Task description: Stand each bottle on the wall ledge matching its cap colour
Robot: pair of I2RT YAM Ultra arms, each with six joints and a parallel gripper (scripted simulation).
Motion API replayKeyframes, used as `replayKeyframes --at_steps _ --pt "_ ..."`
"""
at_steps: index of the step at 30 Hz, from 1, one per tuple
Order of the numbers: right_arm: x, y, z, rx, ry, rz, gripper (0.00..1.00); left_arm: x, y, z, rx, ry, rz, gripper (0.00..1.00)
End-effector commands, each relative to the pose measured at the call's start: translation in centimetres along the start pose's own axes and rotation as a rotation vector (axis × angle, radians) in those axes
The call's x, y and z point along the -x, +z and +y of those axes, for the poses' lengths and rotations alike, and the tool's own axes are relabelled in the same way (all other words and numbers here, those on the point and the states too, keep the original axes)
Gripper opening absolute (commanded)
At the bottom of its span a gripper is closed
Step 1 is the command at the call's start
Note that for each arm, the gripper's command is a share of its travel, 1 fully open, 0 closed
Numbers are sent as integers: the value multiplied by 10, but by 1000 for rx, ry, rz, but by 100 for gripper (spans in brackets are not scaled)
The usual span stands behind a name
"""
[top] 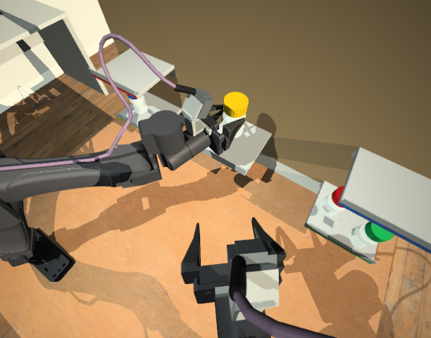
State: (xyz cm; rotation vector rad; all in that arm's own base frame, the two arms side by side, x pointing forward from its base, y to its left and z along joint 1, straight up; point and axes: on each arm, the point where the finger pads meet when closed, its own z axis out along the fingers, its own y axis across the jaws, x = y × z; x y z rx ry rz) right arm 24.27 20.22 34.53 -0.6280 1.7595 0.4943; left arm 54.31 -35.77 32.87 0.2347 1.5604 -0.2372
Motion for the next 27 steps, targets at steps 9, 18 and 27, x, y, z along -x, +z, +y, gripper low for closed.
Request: replayKeyframes --at_steps 9,18,27 --pt "6 -7 -1 -6 1 -26 89 49 -23 -17 -52 -33 -85 51" --pt "6 -7 -1 -6 1 -26 89 56 -62 -17 -48 -47 -107 51" --pt "6 -7 -1 -6 1 -26 89 54 -94 -16 -52 -50 -105 51"
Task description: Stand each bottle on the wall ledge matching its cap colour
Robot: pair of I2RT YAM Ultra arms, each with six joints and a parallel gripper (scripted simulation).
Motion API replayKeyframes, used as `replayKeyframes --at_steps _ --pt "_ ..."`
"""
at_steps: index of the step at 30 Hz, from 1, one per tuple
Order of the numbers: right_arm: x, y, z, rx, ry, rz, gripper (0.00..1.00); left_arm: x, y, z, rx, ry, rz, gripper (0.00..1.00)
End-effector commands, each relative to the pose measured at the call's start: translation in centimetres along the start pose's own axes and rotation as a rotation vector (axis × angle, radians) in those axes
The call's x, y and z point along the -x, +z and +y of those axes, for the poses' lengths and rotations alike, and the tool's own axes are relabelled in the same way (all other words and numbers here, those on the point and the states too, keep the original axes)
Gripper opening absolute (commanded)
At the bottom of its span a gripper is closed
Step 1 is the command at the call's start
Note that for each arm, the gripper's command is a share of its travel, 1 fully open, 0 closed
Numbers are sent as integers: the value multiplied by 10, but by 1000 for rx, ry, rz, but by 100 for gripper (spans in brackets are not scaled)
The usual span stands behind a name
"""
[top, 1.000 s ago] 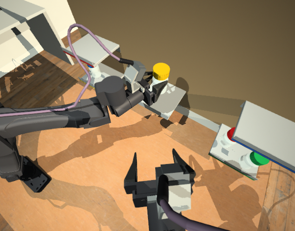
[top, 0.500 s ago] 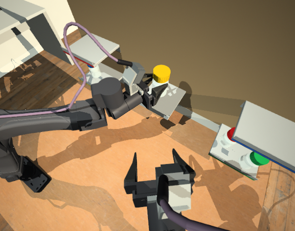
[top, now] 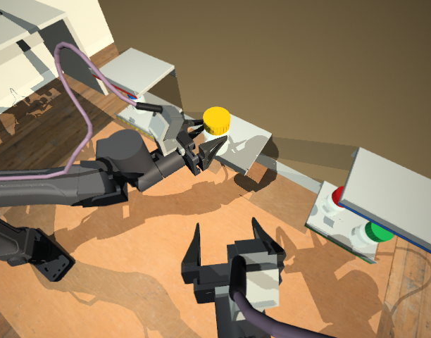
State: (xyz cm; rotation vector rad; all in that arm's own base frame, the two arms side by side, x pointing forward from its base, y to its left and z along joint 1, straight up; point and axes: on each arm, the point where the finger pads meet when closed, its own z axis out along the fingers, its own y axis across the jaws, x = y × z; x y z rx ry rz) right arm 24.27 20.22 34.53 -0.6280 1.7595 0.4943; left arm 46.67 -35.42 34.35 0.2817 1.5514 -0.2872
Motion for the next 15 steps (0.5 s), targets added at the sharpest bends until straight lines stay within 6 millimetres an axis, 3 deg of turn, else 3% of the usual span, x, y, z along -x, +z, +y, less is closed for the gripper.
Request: replayKeyframes --at_steps 1,7,15 --pt "6 -7 -1 -6 1 -26 89 40 -25 1 8 -47 -105 51" --pt "6 -7 -1 -6 1 -26 89 33 -44 3 15 -43 -91 51" --pt "6 -7 -1 -6 1 -26 89 10 -50 14 51 -15 -34 51"
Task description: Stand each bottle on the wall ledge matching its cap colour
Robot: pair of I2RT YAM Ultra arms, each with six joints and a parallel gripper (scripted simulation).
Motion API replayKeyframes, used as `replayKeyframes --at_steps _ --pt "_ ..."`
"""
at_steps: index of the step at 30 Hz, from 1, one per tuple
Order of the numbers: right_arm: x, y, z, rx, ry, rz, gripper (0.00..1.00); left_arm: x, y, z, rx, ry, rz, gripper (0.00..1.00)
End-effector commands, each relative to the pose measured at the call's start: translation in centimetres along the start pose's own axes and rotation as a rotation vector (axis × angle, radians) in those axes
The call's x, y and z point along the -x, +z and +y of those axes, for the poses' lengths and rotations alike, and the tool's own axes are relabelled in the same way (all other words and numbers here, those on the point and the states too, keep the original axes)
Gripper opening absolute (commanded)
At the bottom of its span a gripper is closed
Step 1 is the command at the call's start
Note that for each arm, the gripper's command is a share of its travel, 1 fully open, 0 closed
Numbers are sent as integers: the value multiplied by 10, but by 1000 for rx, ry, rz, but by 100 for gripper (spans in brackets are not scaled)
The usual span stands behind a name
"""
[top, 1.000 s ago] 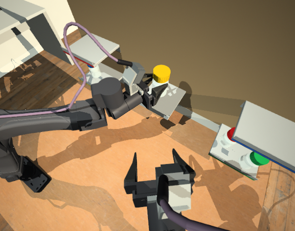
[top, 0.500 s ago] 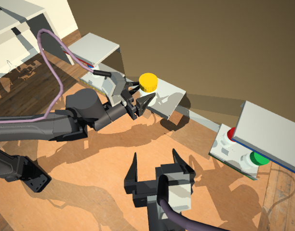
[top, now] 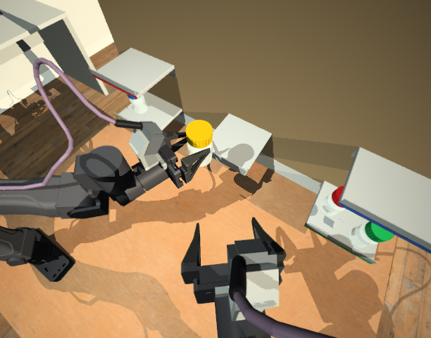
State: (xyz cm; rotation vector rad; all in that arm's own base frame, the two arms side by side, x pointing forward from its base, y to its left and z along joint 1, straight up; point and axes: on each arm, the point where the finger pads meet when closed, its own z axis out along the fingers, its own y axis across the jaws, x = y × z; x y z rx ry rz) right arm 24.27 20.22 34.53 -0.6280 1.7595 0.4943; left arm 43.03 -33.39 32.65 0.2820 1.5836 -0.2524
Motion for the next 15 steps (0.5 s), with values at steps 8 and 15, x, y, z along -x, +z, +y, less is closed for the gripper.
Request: replayKeyframes --at_steps 8,15 --pt "6 -7 -1 -6 1 -26 89 22 -9 18 52 -27 -56 51" --pt "6 -7 -1 -6 1 -26 89 22 -9 18 52 -27 -56 51"
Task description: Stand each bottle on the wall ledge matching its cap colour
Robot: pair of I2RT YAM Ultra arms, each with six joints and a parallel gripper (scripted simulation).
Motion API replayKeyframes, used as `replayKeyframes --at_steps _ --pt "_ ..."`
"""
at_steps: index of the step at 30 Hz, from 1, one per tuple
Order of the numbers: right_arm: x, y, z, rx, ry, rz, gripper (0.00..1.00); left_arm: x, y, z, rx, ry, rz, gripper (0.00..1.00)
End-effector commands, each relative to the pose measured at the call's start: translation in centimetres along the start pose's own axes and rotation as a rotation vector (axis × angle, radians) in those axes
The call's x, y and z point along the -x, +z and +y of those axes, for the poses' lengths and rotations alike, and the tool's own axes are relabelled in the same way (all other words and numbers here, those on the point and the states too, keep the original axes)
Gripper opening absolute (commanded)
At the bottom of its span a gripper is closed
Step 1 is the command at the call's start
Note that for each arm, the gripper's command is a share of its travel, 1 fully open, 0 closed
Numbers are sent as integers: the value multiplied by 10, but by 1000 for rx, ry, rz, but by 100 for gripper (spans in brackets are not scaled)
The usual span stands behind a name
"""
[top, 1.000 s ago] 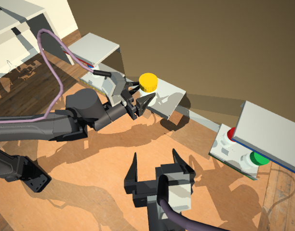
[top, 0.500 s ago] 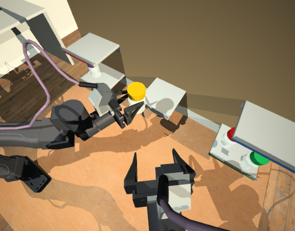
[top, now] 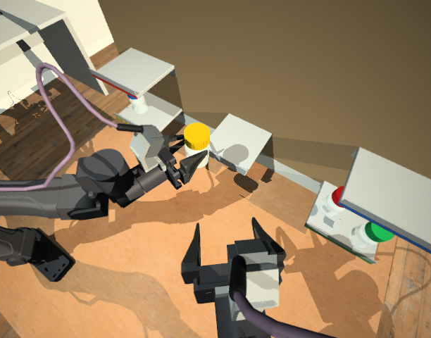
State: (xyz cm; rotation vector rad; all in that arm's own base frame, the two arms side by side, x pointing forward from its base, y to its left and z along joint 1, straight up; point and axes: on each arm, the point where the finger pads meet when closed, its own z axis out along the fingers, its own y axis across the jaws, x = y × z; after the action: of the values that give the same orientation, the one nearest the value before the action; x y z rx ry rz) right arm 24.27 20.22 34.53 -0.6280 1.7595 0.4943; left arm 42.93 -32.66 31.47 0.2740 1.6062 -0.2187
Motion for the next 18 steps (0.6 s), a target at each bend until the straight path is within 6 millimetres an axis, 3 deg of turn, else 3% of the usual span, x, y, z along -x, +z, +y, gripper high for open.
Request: replayKeyframes --at_steps 1,4,6,7,9,13,16,18 --pt "6 -7 -1 -6 1 -26 89 34 -7 12 25 -41 -78 51" --pt "6 -7 -1 -6 1 -26 89 34 -7 12 25 -41 -78 51" --pt "7 -7 -1 -6 1 -30 89 45 -7 8 -4 -56 -111 51" --pt "13 -7 2 1 -1 -52 89 35 -8 8 -12 -49 -99 51" --pt "24 -2 5 11 -3 -77 89 34 -11 13 -33 -54 -114 51" --pt "42 23 21 56 -13 -108 89 23 -20 36 -76 -45 -135 51" --pt "55 58 48 121 -27 -118 89 -3 -32 76 -98 -28 -133 51" --pt "55 58 48 121 -27 -118 89 -3 -32 76 -98 -28 -133 51"
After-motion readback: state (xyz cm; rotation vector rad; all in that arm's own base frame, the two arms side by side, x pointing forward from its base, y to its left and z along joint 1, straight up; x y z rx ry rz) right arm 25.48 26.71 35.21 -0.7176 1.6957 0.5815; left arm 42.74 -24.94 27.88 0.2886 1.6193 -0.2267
